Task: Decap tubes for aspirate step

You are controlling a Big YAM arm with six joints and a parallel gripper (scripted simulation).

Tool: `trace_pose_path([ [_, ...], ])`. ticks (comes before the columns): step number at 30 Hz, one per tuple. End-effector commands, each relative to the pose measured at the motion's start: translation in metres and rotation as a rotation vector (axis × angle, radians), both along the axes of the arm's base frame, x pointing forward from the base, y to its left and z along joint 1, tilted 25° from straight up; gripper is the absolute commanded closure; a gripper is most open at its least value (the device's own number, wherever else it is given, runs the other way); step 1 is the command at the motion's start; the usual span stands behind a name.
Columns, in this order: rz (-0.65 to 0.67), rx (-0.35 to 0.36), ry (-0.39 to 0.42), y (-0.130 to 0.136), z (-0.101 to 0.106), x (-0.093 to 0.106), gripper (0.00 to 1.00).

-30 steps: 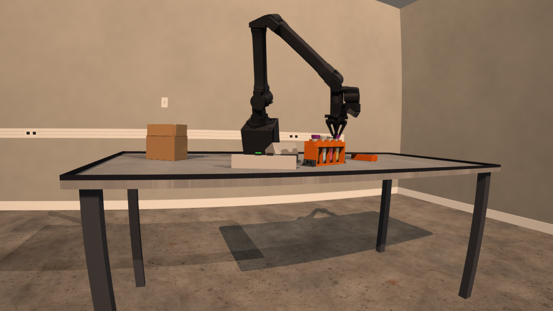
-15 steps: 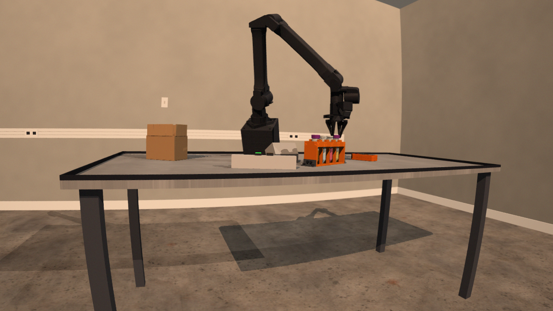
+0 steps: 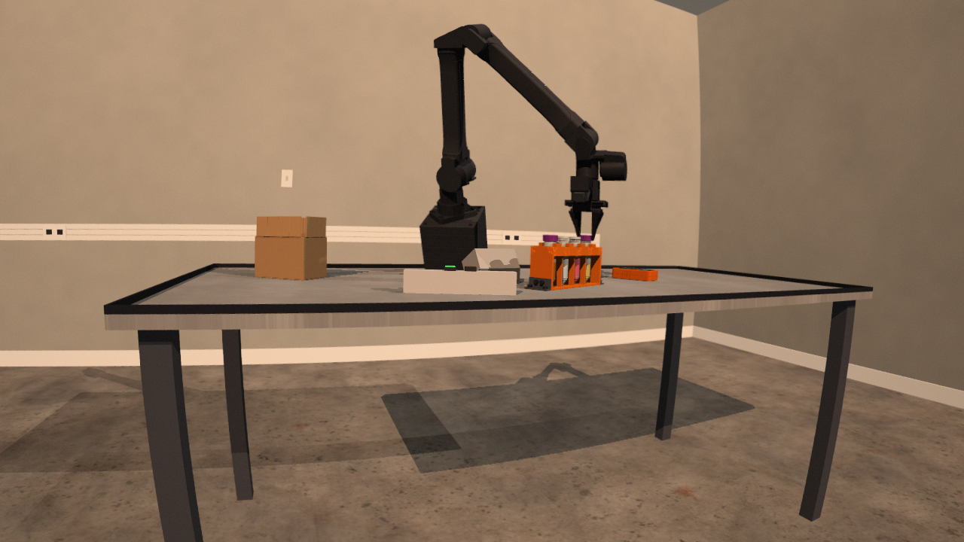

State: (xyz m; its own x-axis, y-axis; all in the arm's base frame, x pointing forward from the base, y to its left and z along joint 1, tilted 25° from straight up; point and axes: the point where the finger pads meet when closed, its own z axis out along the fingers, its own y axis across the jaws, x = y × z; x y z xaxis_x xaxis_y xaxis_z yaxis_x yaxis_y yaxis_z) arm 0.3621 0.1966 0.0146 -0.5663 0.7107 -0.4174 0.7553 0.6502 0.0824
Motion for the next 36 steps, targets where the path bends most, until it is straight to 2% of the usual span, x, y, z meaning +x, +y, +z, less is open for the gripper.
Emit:
trace_pose_path([
  [1, -0.182, 0.067, -0.061, -0.001, -0.004, 0.011, 1.0],
  [2, -0.221, 0.08, -0.072, -0.001, -0.004, 0.011, 1.0],
  [9, -0.221, 0.079, -0.071, -0.001, -0.005, 0.011, 1.0],
  [10, -0.213, 0.083, -0.074, 0.005, 0.001, 0.012, 0.51],
  [22, -0.196, 0.084, -0.074, 0.006, 0.005, 0.008, 0.51],
  [25, -0.076, 0.029, -0.028, 0.008, 0.004, 0.009, 0.51],
  [28, 0.04, 0.004, -0.012, 0.014, 0.013, 0.01, 0.51],
  [33, 0.221, -0.063, 0.042, 0.014, 0.011, 0.008, 0.51],
  [36, 0.257, -0.077, 0.053, 0.014, 0.011, 0.008, 0.51],
])
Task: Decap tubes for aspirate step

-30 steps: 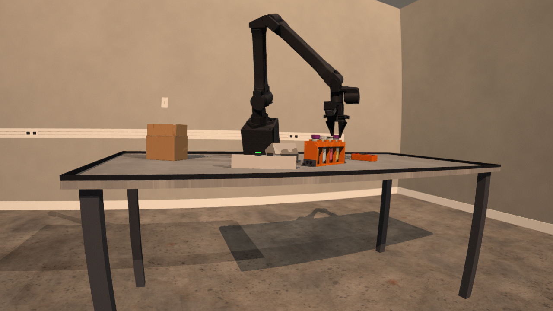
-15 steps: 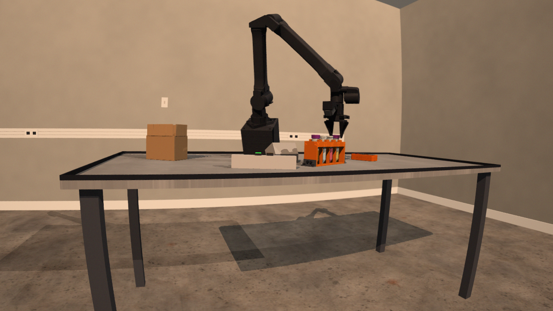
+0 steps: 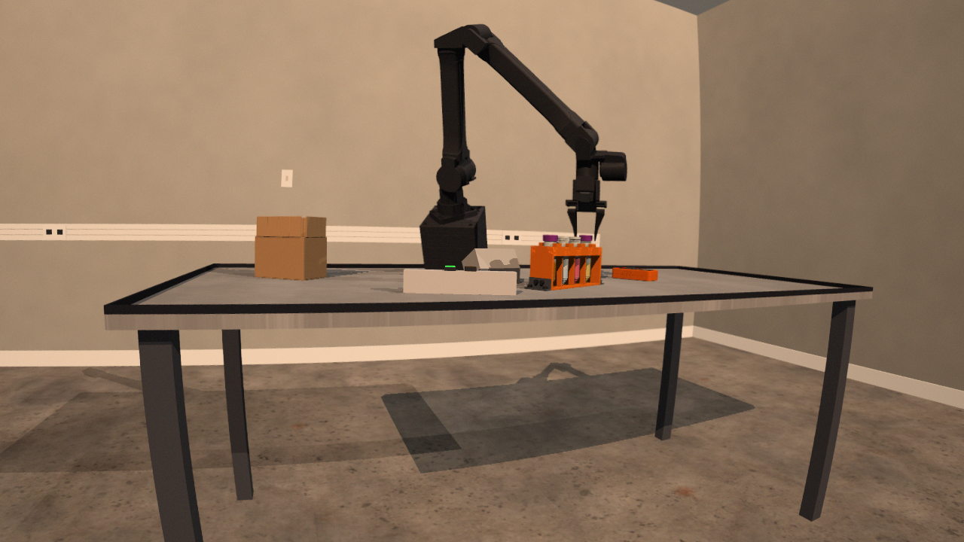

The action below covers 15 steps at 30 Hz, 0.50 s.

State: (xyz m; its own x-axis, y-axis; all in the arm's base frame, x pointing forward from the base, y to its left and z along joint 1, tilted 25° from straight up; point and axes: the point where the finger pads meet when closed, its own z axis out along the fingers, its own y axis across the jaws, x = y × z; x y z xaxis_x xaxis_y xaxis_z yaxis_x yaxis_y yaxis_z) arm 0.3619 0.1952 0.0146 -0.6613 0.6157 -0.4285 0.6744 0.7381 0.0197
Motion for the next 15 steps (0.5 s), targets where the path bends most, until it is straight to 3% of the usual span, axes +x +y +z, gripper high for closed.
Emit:
trace_pose_path([
  [1, 0.174, -0.037, 0.028, 0.0149, 0.011, 0.0086, 0.51],
  [15, 0.648, -0.218, 0.173, 0.0168, 0.0077, 0.0072, 0.51],
])
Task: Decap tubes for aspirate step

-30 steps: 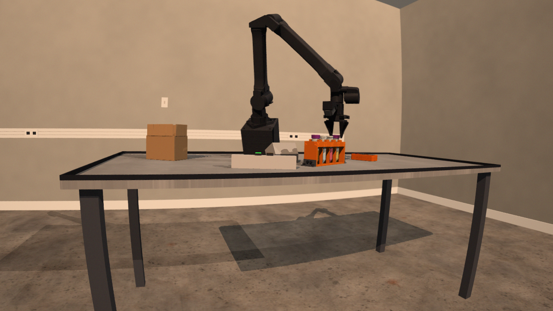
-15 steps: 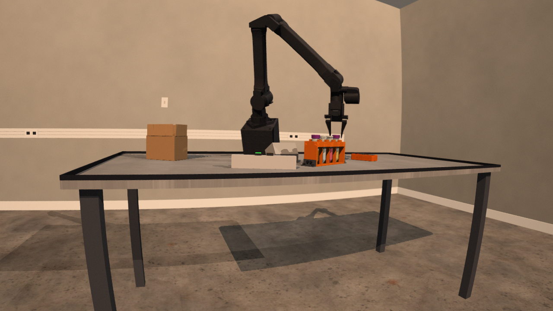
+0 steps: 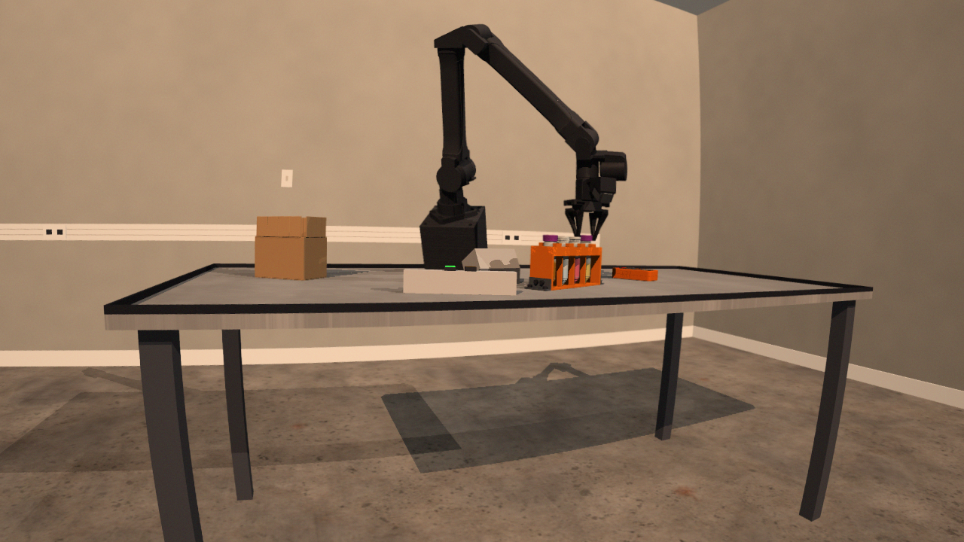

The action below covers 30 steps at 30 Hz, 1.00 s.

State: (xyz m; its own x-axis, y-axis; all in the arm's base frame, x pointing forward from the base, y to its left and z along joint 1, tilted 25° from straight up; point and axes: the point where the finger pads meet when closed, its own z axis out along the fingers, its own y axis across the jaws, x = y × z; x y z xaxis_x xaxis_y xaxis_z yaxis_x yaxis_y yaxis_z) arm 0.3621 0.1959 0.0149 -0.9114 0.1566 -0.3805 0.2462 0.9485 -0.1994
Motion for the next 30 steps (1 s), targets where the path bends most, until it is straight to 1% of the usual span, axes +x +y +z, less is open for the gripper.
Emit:
trace_pose_path([
  [1, 0.168, -0.039, 0.033, 0.0162, 0.0074, 0.007, 0.51],
  [16, 0.709, -0.242, 0.193, 0.0171, 0.0067, 0.0076, 0.51],
  [18, 0.709, -0.242, 0.193, 0.0171, 0.0067, 0.0076, 0.51],
  [30, 1.143, -0.406, 0.325, 0.0167, 0.0054, 0.0068, 0.51],
])
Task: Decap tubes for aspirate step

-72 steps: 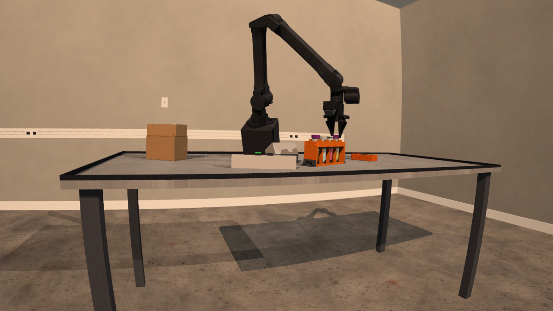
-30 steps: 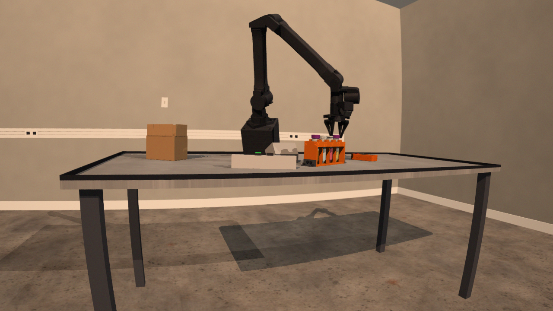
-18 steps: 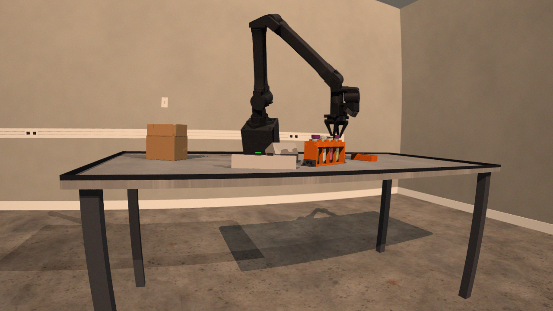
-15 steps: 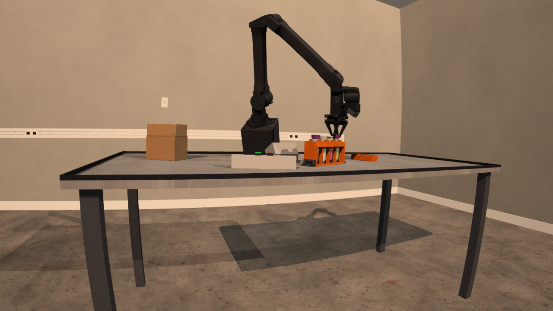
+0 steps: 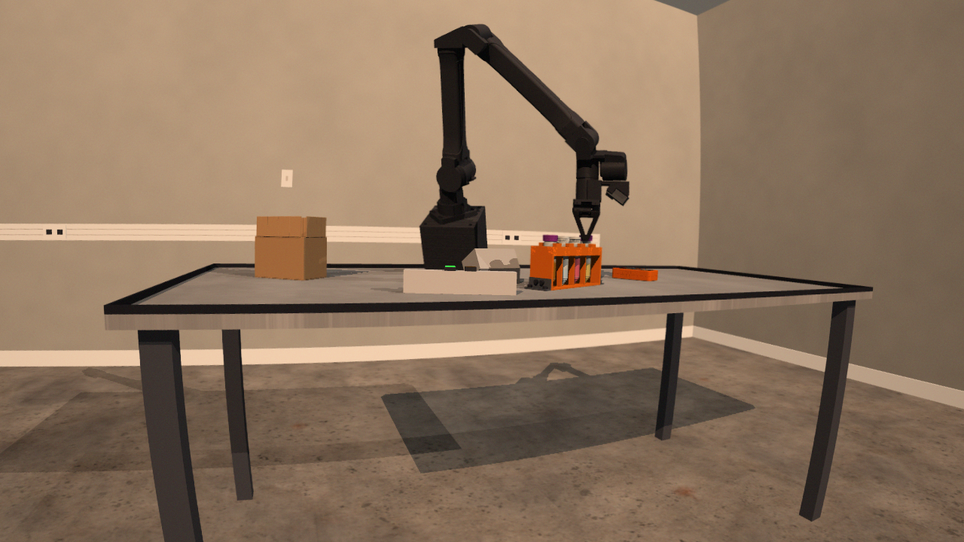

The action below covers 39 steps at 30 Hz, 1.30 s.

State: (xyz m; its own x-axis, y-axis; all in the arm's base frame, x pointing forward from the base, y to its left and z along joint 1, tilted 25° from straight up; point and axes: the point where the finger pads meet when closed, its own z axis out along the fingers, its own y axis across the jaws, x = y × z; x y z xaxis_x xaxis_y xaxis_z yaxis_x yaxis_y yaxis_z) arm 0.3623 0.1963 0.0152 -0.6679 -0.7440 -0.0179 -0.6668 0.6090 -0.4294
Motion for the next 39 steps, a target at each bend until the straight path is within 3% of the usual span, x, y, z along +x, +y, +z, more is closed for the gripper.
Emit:
trace_pose_path([
  [1, 0.215, -0.06, 0.053, 0.0162, 0.005, 0.0055, 0.51],
  [9, 0.19, -0.053, 0.04, 0.0087, 0.0073, 0.0064, 0.51],
  [10, 0.19, -0.053, 0.04, 0.0087, 0.0073, 0.0064, 1.0],
  [24, 0.19, -0.053, 0.04, 0.0087, 0.0073, 0.0064, 1.0],
  [37, -0.394, 0.164, -0.131, 0.0144, 0.0077, 0.0053, 1.0],
  [39, -0.394, 0.164, -0.131, 0.0144, 0.0077, 0.0053, 1.0],
])
